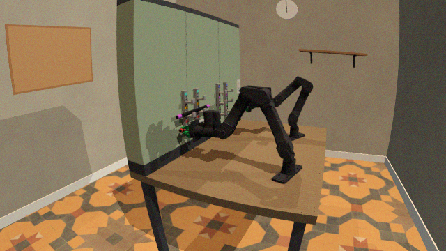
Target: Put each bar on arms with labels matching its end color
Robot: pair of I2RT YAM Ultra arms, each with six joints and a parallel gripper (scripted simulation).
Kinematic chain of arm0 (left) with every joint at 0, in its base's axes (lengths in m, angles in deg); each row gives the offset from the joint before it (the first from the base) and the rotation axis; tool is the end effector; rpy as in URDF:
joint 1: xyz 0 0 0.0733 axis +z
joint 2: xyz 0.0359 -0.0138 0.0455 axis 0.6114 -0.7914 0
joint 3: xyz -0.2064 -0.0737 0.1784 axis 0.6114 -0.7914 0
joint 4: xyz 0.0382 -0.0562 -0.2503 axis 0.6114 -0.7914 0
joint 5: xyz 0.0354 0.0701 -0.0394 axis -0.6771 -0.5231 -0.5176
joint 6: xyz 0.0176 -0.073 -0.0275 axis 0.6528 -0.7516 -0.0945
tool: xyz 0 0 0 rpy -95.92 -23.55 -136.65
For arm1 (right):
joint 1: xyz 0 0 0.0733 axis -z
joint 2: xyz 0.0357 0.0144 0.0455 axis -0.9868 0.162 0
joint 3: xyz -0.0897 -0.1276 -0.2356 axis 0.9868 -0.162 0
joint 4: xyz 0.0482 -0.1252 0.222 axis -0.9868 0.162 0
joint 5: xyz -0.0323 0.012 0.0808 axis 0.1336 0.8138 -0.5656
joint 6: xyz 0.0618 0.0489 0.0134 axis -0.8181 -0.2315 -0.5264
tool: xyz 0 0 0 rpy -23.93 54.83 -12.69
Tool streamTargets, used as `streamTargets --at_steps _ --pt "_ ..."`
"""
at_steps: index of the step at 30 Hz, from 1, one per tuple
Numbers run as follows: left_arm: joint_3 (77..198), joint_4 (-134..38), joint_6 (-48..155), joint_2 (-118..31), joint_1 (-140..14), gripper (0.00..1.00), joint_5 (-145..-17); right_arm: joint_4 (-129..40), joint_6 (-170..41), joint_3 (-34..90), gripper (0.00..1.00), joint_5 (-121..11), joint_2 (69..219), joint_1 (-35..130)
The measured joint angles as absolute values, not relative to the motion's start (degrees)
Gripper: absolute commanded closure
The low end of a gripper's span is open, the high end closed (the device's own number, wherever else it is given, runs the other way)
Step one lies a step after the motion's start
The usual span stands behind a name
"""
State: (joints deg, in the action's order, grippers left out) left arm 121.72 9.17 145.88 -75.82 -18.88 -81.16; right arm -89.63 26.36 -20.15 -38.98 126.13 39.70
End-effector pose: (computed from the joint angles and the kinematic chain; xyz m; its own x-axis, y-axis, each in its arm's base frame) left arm 0.4339 0.1457 0.1780 -0.2798 0.9600 0.0126 0.0664 0.0062 0.9978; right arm 0.2121 0.1675 0.2479 0.4945 -0.8690 0.0144 -0.0092 -0.0218 -0.9997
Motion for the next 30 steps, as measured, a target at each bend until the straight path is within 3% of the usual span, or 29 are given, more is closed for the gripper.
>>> streamTargets --at_steps 30 --pt "121.7 10.4 145.9 -76.6 -18.9 1.0 -81.2 -89.6 26.4 -20.2 0.0 -39.0 126.1 39.7"
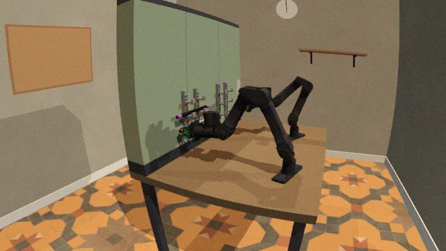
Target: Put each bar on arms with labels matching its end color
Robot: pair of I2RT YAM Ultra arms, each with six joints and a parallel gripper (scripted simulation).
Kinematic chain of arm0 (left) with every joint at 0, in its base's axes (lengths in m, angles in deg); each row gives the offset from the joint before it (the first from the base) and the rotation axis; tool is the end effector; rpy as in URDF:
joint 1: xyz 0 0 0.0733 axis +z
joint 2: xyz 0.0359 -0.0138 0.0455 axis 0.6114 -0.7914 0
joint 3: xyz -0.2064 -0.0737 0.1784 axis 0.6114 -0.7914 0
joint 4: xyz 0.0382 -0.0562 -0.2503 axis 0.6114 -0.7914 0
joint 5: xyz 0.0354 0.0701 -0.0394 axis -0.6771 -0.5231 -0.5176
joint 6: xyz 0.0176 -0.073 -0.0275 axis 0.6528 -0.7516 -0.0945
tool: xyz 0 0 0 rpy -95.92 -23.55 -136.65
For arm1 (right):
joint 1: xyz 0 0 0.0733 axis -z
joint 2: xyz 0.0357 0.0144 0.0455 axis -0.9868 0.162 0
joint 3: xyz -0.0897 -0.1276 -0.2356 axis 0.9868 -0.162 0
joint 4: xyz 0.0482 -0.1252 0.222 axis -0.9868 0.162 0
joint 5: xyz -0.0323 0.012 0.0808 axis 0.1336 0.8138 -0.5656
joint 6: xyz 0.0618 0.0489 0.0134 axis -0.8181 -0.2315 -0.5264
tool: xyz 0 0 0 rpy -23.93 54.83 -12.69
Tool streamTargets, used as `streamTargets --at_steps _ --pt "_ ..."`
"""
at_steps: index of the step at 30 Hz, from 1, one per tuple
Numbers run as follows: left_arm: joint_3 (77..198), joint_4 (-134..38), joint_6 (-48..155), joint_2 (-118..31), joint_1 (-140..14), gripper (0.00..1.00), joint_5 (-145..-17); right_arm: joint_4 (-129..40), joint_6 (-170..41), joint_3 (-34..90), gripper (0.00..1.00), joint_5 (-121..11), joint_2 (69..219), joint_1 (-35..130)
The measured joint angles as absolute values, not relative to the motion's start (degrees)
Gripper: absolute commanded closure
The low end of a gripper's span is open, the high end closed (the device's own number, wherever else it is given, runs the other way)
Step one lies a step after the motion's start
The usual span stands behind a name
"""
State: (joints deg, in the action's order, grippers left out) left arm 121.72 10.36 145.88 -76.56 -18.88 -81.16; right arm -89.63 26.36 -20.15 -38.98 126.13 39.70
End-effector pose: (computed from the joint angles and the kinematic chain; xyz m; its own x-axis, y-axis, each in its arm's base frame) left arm 0.4348 0.1460 0.1752 -0.2799 0.9599 0.0130 0.0590 0.0037 0.9982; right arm 0.2121 0.1675 0.2479 0.4945 -0.8690 0.0144 -0.0092 -0.0218 -0.9997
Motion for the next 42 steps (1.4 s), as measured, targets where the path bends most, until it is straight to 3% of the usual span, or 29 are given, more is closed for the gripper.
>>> streamTargets --at_steps 18,33,35,42 --pt "121.7 10.6 145.9 -76.8 -18.9 1.0 -81.2 -89.6 26.4 -20.2 0.0 -39.0 126.1 39.7" --pt "121.7 11.5 145.7 -76.8 -18.9 0.66 -81.2 -89.6 26.4 -20.2 0.0 -39.0 126.1 39.7" --pt "121.7 11.8 145.7 -76.8 -18.9 0.66 -81.2 -89.6 26.4 -20.2 0.0 -39.0 126.1 39.7" --pt "121.7 12.1 145.6 -76.8 -18.9 0.5 -81.2 -89.6 26.4 -20.2 0.0 -39.0 126.1 39.7"
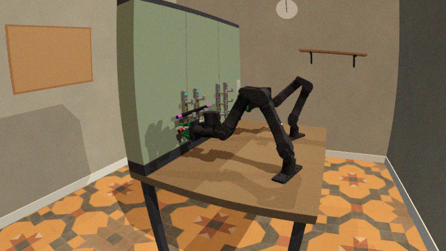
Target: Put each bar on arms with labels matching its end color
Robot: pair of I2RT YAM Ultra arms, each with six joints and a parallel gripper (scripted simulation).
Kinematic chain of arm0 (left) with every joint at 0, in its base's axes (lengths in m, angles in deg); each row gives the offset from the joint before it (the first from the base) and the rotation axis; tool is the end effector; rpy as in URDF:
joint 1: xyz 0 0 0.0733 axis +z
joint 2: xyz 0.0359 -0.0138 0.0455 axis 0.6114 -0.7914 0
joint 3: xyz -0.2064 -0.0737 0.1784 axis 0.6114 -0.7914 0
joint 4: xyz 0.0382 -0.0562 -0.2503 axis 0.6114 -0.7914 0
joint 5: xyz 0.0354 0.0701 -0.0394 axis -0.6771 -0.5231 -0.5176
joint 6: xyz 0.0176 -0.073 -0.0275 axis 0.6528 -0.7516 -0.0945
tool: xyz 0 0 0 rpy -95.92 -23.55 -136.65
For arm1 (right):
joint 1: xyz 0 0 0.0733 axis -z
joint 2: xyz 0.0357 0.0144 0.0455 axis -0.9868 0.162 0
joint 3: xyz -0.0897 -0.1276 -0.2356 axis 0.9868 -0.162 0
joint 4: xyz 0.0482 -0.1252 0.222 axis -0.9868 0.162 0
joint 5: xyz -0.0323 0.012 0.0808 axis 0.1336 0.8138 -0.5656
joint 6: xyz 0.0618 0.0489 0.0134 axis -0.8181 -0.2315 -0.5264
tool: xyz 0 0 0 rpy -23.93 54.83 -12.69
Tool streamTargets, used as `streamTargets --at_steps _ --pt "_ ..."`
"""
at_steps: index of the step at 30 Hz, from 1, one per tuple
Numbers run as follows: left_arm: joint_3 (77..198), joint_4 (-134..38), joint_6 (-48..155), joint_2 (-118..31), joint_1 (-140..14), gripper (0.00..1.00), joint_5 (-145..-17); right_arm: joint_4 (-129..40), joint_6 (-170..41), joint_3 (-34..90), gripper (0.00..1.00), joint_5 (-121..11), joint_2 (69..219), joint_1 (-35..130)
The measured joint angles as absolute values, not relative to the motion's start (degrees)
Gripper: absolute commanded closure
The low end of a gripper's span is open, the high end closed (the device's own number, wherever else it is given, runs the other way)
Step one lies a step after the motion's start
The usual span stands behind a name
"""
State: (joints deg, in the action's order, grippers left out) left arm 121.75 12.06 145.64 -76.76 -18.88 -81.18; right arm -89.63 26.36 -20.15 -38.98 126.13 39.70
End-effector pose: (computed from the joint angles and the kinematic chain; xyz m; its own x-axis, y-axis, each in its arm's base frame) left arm 0.4353 0.1462 0.1780 -0.2807 0.9597 0.0100 0.0326 -0.0009 0.9995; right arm 0.2121 0.1675 0.2479 0.4945 -0.8690 0.0144 -0.0092 -0.0218 -0.9997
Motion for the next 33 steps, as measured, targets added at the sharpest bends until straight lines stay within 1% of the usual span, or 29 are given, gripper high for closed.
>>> streamTargets --at_steps 8,10,24,25,33 --pt "121.7 12.1 145.6 -76.8 -18.9 0.33 -81.2 -89.6 26.4 -20.2 0.0 -39.0 126.1 39.7" --pt "121.7 12.1 145.6 -76.8 -18.9 0.33 -81.2 -89.6 26.4 -20.2 0.0 -39.0 126.1 39.7" --pt "121.7 12.1 145.6 -76.8 -18.9 0.01 -81.2 -89.6 26.4 -20.2 0.0 -39.0 126.1 39.7" --pt "121.7 12.1 145.6 -76.8 -18.9 0.0 -81.2 -89.6 26.4 -20.2 0.0 -39.0 126.1 39.7" --pt "121.0 13.5 145.6 -76.7 -18.9 0.0 -81.2 -89.6 26.4 -20.2 0.0 -39.0 126.1 39.7"
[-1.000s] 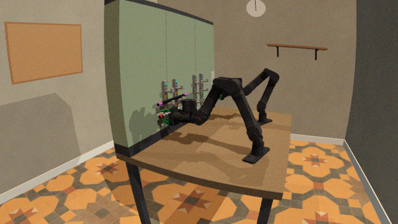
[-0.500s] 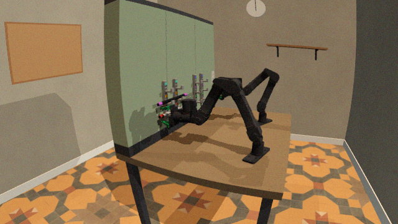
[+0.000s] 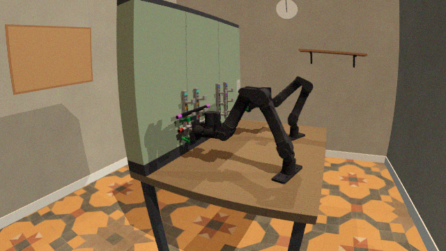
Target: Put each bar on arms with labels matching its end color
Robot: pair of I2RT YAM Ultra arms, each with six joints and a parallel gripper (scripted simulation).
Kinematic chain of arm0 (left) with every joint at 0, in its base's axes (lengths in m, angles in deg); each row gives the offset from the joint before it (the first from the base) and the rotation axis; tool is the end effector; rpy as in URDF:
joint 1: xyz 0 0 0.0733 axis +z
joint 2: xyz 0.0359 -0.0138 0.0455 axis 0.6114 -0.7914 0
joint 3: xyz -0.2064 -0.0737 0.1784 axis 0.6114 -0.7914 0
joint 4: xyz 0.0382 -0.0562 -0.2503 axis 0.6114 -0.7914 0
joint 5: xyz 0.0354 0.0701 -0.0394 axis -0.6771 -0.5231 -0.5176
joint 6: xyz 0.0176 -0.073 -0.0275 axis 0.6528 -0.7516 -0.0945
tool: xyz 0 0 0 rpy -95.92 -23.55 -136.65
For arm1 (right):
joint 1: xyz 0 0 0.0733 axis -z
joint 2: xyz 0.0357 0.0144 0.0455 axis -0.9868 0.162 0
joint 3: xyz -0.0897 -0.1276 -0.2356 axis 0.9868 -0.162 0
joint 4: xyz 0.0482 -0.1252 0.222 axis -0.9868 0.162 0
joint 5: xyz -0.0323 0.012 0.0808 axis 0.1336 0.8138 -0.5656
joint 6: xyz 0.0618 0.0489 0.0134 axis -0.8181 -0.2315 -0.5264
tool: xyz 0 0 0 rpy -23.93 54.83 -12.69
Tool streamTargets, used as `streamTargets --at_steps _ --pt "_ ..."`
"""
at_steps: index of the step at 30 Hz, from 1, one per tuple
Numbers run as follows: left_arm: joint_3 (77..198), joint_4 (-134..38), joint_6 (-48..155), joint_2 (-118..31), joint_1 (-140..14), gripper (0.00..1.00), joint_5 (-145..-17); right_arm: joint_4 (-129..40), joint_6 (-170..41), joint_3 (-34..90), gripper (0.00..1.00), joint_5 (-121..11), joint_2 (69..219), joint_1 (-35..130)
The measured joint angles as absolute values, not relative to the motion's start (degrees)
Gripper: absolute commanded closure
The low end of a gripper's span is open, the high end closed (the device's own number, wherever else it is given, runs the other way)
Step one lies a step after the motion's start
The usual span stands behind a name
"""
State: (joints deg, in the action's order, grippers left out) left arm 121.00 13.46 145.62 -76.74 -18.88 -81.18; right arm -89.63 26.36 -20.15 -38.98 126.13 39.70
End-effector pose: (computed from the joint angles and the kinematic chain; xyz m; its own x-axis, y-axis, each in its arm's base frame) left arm 0.4330 0.1454 0.1775 -0.2809 0.9597 0.0102 0.0214 -0.0043 0.9998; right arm 0.2121 0.1675 0.2479 0.4945 -0.8690 0.0144 -0.0092 -0.0218 -0.9997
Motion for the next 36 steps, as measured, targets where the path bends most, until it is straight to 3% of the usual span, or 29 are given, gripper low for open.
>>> streamTargets --at_steps 36 --pt "109.1 21.5 145.6 -74.1 -18.9 0.0 -81.2 -89.6 26.4 -20.2 0.0 -39.0 126.1 39.7"
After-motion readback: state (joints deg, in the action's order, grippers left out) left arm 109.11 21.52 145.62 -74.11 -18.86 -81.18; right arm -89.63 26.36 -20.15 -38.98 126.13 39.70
